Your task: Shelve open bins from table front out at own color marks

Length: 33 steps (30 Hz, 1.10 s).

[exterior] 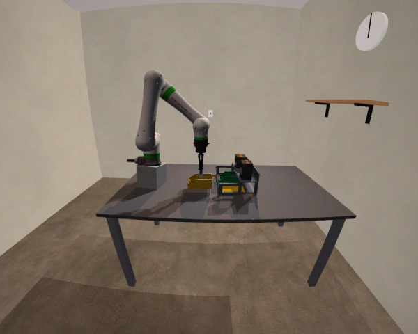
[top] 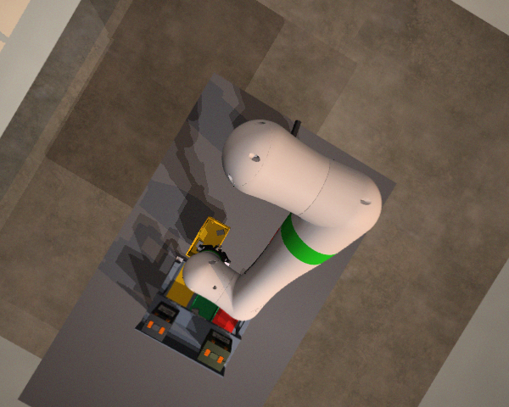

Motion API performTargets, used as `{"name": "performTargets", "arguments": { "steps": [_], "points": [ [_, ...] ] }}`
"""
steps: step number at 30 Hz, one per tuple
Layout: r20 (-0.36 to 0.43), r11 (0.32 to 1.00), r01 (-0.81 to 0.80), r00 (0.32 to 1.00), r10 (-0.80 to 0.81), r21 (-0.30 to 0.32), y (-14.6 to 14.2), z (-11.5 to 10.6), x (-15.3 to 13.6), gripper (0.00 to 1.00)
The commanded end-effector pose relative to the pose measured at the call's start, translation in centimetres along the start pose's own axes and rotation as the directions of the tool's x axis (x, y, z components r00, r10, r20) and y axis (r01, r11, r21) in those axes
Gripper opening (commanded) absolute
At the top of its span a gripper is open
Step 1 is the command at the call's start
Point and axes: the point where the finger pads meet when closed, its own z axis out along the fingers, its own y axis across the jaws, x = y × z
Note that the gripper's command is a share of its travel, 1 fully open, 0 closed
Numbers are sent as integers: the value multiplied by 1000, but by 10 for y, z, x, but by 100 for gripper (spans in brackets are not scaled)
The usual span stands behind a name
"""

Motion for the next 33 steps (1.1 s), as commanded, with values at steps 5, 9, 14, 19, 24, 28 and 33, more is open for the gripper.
{"name": "performTargets", "arguments": {
  "steps": [5,9,14,19,24,28,33],
  "points": [
    [0,1000,0,1000,0,0,0,0,0,0],
    [0,1000,0,1000,0,0,0,0,-3,0],
    [0,1000,0,1000,0,0,0,0,-11,0],
    [0,1000,0,1000,0,0,0,0,-23,0],
    [0,1000,0,1000,0,0,0,0,-30,0],
    [0,1000,0,1000,0,0,0,0,-37,0],
    [0,1000,0,1000,0,0,0,0,-40,0]
  ]
}}
